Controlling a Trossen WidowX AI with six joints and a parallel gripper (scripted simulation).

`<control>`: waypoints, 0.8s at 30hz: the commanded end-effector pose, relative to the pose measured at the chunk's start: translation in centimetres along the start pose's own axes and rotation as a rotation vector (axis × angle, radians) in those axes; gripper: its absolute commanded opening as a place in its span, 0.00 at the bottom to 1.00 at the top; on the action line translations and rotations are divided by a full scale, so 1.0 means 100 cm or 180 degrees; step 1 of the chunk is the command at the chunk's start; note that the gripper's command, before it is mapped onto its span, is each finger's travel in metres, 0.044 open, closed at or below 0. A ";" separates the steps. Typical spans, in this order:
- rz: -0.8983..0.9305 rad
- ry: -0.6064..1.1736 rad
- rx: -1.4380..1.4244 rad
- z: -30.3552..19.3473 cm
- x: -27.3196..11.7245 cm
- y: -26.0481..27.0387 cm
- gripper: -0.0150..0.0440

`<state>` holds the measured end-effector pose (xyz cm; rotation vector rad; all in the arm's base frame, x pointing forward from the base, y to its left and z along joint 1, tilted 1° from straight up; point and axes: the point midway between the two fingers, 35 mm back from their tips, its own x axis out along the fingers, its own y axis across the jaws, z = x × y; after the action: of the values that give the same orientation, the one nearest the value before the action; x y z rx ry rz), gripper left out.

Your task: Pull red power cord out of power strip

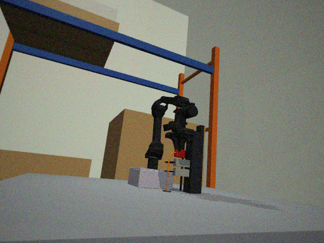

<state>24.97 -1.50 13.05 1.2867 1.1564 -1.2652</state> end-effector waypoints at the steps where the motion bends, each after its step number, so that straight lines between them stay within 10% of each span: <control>1: 0.0007 0.0001 -0.0004 0.000 0.000 0.000 0.27; 24: 0.0004 -0.0006 0.0002 0.032 0.000 0.003 0.25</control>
<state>25.11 -1.81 13.01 1.3228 1.2221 -1.2075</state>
